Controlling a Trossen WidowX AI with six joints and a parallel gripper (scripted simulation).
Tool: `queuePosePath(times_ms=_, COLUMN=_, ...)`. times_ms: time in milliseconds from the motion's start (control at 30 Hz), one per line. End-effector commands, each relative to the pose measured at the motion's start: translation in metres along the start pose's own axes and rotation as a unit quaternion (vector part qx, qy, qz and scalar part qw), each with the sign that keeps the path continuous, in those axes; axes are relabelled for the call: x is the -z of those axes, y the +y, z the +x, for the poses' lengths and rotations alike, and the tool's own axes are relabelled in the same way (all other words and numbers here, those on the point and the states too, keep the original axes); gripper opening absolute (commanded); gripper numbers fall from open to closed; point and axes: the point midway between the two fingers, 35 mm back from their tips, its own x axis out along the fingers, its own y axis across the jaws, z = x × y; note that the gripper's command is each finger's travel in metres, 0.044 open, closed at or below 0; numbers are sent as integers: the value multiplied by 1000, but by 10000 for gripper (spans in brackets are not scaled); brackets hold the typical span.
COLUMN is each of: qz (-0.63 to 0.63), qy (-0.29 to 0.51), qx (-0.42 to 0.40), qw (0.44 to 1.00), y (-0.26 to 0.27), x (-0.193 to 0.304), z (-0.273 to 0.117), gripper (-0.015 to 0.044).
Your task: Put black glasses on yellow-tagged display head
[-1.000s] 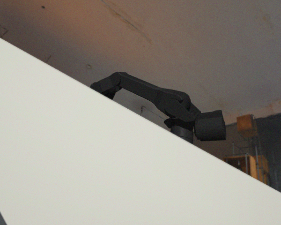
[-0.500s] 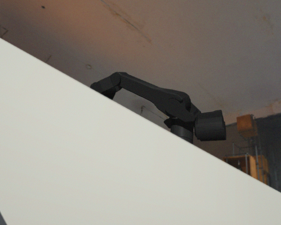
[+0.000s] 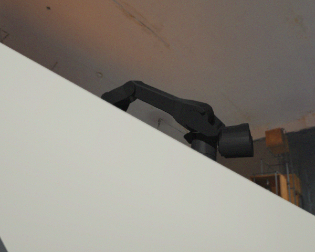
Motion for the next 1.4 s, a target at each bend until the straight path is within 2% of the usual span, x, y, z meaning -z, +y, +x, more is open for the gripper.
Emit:
queuePosePath(times_ms=0, qz=-1, qy=-2, qx=-2, qw=1000, y=1, x=-1, z=0, gripper=0)
queuePosePath(times_ms=1067, qz=-1, qy=-2, qx=-2, qw=1000, y=1, x=-1, z=5, gripper=0)
queuePosePath(times_ms=1200, qz=0, qy=0, qx=0, qw=1000, y=0, x=0, z=4, gripper=105)
queuePosePath(times_ms=1367, qz=0, qy=0, qx=0, qw=1000, y=0, x=0, z=4, gripper=107)
